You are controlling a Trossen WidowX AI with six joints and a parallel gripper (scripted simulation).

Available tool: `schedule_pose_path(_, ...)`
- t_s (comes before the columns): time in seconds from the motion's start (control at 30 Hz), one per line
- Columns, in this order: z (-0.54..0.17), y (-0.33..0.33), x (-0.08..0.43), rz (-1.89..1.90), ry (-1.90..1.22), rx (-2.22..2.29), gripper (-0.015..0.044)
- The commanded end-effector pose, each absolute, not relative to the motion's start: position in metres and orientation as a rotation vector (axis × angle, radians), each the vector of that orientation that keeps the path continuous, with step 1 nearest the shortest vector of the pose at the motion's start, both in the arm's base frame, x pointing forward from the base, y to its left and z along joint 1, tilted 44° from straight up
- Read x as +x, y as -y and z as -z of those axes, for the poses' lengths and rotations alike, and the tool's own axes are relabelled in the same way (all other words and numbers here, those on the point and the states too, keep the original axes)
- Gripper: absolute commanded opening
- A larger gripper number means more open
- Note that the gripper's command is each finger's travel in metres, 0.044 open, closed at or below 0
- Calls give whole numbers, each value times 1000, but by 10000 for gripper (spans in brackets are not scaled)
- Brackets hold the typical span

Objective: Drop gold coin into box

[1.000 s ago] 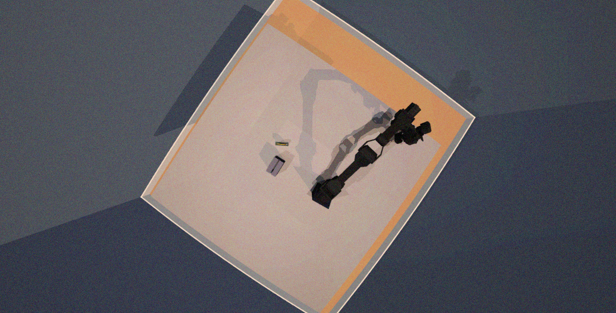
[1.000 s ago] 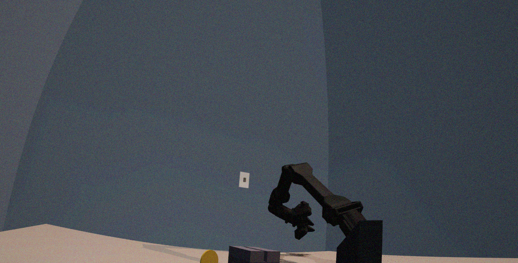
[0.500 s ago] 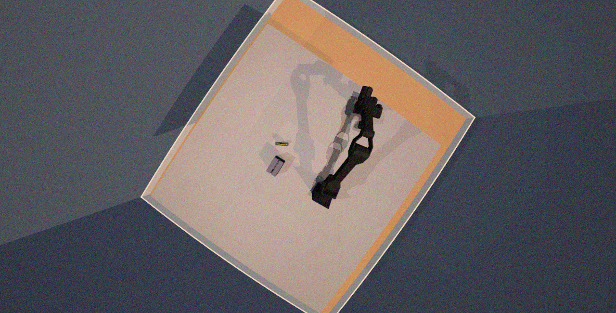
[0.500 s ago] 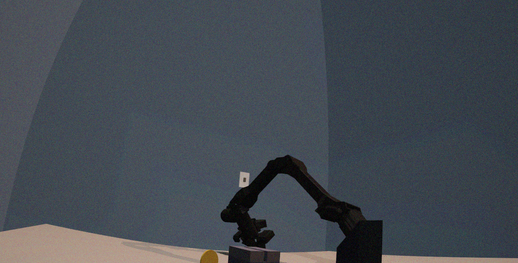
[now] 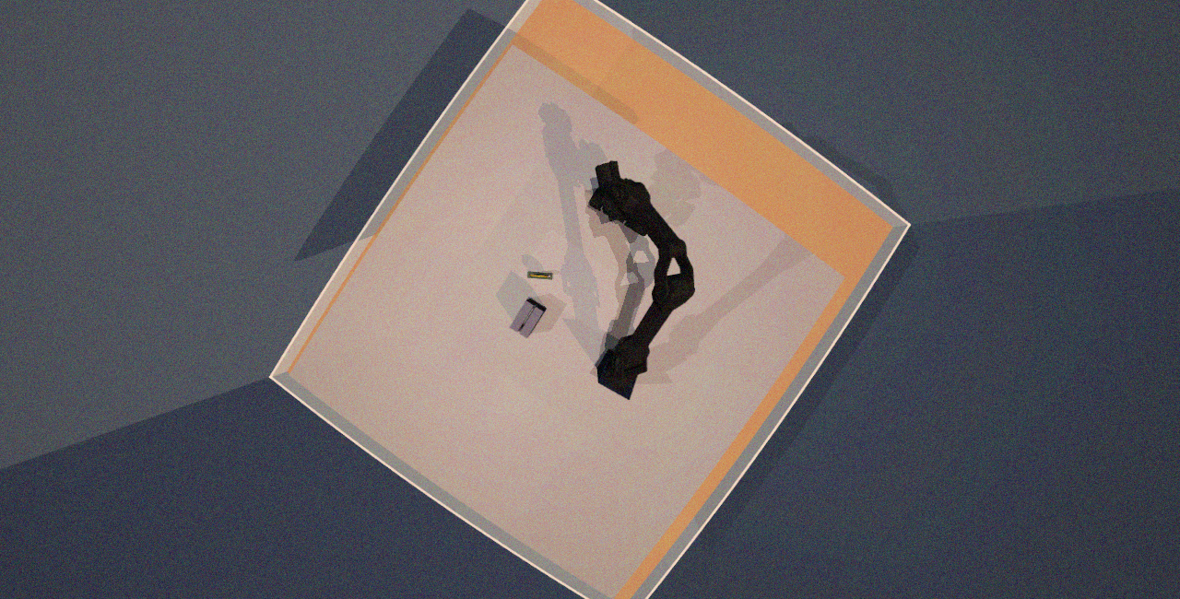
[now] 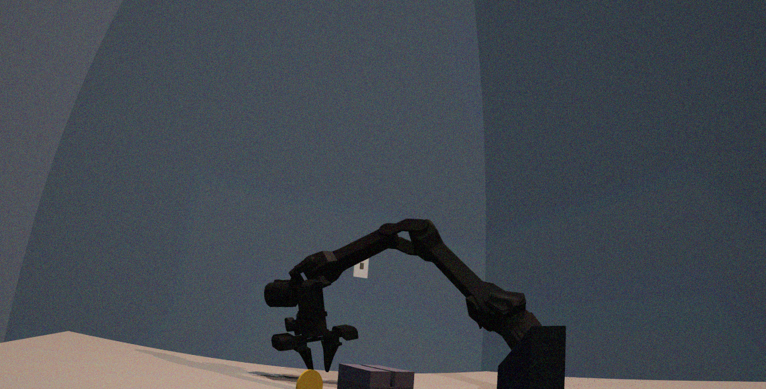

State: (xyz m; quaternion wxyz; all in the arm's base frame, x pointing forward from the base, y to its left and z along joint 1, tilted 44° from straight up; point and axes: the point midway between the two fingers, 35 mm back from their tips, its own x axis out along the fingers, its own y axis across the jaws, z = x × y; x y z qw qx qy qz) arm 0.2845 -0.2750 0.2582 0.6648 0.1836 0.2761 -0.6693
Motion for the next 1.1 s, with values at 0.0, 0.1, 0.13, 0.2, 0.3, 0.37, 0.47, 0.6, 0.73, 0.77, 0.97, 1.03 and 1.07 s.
schedule_pose_path(0.0, -226, 227, 318, 1300, -887, 187, 161)
schedule_pose_path(0.1, -206, 182, 338, 1099, -1060, -28, 161)
schedule_pose_path(0.13, -199, 166, 344, 1029, -1112, -103, 161)
schedule_pose_path(0.2, -186, 132, 352, 875, -1211, -269, 161)
schedule_pose_path(0.3, -167, 81, 358, 635, -1333, -529, 161)
schedule_pose_path(0.37, -155, 47, 357, 471, -1395, -708, 161)
schedule_pose_path(0.47, -139, -1, 349, 222, -1461, -984, 161)
schedule_pose_path(0.6, -132, -24, 346, 102, -1481, -1119, 161)
schedule_pose_path(0.73, -132, -24, 346, 102, -1481, -1119, 161)
schedule_pose_path(0.77, -132, -24, 346, 102, -1481, -1119, 161)
schedule_pose_path(0.97, -107, 0, 353, 103, -1481, -1120, 161)
schedule_pose_path(1.03, -107, 0, 353, 103, -1481, -1120, 161)
schedule_pose_path(1.07, -106, 0, 353, 103, -1481, -1120, 161)
